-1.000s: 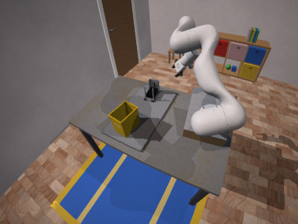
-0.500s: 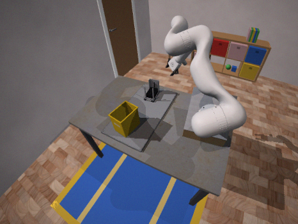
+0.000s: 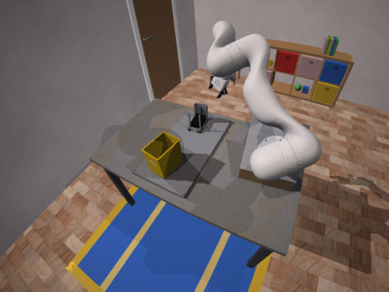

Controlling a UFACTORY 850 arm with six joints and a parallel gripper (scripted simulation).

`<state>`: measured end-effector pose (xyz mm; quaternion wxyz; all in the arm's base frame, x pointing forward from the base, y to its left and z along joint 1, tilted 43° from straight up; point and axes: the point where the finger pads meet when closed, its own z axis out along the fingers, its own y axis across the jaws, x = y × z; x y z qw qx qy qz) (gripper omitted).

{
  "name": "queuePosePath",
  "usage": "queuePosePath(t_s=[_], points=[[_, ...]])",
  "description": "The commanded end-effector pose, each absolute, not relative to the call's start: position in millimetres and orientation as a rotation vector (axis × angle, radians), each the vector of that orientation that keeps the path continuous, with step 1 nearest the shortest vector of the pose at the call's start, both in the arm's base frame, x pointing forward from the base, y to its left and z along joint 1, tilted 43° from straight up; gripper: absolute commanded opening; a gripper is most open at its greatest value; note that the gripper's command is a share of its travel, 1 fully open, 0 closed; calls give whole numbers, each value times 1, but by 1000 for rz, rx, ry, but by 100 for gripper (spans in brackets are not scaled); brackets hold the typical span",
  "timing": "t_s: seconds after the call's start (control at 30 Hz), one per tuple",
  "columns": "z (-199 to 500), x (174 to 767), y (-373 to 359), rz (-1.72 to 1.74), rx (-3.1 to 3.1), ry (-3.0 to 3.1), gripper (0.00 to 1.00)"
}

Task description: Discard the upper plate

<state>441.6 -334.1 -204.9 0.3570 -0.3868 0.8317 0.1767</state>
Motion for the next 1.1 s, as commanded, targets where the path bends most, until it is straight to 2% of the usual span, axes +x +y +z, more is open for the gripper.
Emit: queuePosePath(t_s=[0.0,1.07], points=[[-196,454,-331,470,-1044,2123,100],[-121,528,-285,681,-1701,1831,100]])
